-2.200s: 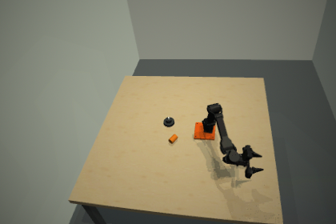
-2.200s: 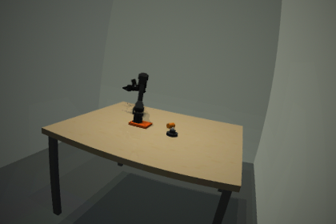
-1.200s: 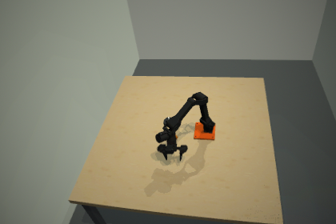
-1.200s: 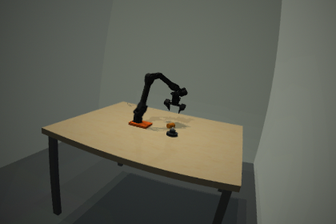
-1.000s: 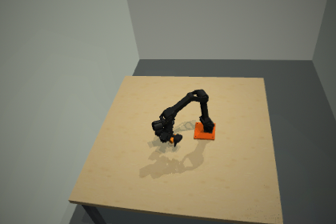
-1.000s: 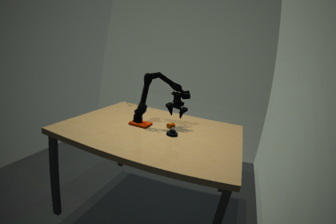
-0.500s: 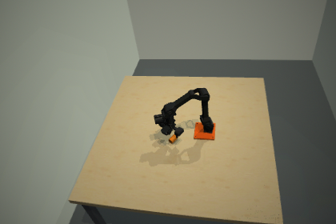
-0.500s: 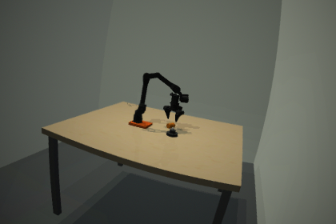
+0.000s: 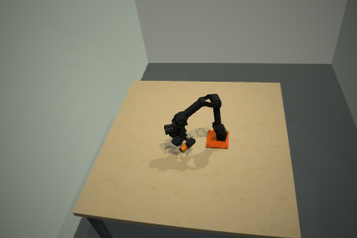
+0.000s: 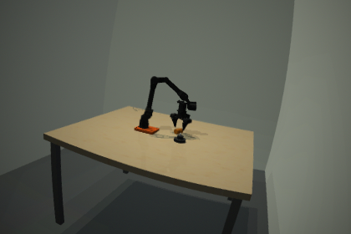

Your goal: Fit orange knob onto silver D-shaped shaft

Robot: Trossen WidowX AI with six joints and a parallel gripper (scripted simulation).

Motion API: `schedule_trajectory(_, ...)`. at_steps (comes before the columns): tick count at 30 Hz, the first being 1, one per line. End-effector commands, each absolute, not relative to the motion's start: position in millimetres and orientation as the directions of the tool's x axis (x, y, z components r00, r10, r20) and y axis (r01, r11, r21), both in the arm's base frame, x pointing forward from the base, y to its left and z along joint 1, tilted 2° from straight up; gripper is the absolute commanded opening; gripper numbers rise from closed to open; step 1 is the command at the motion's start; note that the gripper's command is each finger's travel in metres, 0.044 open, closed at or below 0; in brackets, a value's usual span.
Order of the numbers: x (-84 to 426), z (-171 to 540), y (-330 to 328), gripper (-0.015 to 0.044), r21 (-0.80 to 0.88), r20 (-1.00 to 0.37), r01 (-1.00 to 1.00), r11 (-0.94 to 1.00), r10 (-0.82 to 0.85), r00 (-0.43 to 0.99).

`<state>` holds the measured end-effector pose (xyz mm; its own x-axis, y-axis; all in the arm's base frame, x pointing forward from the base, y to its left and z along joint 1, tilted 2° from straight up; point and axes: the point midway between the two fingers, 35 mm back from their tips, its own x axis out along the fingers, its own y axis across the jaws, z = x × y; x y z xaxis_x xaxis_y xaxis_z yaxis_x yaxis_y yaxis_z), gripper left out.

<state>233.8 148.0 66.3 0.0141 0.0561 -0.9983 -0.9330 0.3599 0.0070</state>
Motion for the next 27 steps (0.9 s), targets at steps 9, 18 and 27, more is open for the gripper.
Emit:
schedule_trajectory(9,233,46,148,0.0440,0.007,-0.999,-0.930,0.366,0.051,0.013)
schedule_trajectory(18,232,36,148,0.0414,0.007,-0.999,-0.930,0.366,0.051,0.012)
schedule_trajectory(27,232,36,148,0.0240,0.007,-0.999,-0.930,0.366,0.051,0.012)
